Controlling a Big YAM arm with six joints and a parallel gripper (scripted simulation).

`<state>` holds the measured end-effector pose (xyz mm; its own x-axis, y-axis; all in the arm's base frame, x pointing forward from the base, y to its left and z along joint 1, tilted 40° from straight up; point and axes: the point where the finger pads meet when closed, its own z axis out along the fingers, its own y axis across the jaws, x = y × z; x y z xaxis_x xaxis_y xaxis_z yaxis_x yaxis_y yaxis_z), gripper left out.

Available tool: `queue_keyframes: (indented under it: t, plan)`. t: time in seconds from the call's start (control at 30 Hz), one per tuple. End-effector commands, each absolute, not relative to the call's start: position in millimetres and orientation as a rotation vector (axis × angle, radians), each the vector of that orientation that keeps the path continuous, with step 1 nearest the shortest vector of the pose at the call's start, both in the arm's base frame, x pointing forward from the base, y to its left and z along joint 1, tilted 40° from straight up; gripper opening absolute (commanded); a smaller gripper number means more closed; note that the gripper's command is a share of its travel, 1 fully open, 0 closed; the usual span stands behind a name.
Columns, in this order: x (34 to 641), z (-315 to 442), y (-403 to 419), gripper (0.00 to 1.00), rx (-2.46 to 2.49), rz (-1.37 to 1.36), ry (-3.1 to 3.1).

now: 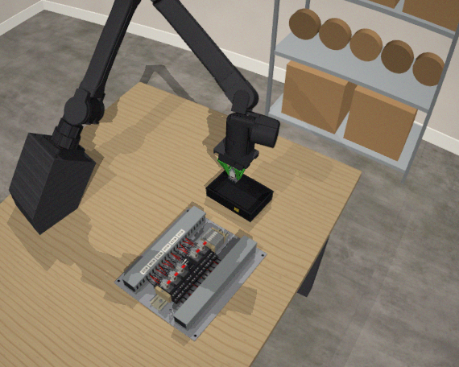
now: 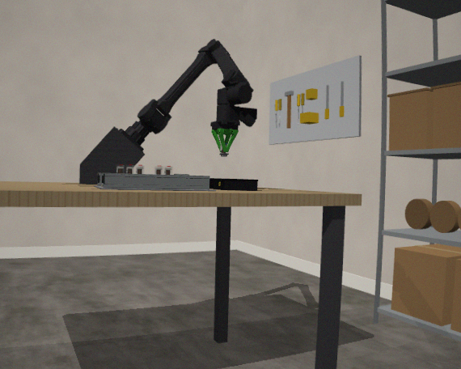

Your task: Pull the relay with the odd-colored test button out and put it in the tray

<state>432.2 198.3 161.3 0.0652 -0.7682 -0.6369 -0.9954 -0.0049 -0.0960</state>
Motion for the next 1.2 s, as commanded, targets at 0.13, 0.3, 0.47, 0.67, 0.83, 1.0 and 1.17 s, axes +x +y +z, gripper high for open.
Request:
queue_keyframes:
  t: [0.13, 0.3, 0.47, 0.67, 0.83, 1.0, 1.17]
  plan:
    - [442.5, 205.4, 210.5, 0.00, -1.776, 0.521, 1.749]
    - [439.5, 212.6, 220.0, 0.00, -1.778, 0.524, 1.745]
    - [440.0, 215.2, 220.5, 0.00, -1.773, 0.521, 1.749]
    - [443.2, 214.9, 216.3, 0.00, -1.758, 0.520, 1.766]
    - [444.3, 214.7, 214.3, 0.00, -1.753, 0.519, 1.771]
    - [444.8, 214.6, 213.4, 0.00, -1.752, 0.518, 1.771]
    - [444.7, 214.5, 213.7, 0.00, -1.754, 0.518, 1.769]
